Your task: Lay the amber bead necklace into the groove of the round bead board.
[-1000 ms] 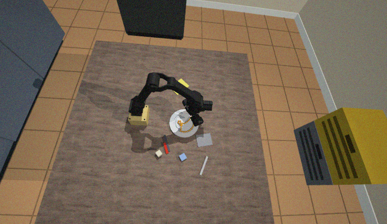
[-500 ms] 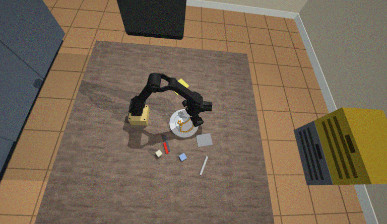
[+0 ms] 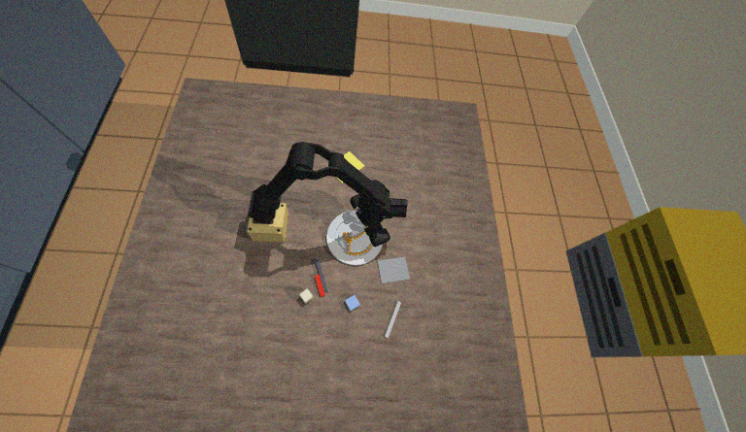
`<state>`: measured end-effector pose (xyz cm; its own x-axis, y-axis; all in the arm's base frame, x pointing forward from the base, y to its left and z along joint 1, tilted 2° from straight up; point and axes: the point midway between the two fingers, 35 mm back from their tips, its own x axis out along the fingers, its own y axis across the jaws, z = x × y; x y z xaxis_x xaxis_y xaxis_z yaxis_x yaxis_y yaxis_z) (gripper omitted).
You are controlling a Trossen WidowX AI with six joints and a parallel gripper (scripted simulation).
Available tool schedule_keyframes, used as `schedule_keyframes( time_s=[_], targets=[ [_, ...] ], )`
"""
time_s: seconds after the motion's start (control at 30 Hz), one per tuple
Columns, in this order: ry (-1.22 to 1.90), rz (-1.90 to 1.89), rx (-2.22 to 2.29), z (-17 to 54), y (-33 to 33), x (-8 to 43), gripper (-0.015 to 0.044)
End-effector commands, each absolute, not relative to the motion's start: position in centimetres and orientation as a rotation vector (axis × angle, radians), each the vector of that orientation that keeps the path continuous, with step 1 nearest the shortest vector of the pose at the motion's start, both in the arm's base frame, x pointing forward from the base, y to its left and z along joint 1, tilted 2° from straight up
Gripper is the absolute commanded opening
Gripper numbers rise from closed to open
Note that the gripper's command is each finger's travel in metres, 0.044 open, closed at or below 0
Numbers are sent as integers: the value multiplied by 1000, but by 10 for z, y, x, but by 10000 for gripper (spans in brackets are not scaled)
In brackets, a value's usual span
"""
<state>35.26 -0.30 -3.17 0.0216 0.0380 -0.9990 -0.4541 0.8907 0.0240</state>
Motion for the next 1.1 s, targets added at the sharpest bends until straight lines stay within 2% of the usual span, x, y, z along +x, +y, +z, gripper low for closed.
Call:
schedule_keyframes(
  time_s=[0.0,0.1,1.07],
  targets=[
    [1508,393,-343,-31,-3,353,67],
    [1508,393,-343,-31,-3,353,0],
    [1508,393,-343,-31,-3,353,0]
  ],
)
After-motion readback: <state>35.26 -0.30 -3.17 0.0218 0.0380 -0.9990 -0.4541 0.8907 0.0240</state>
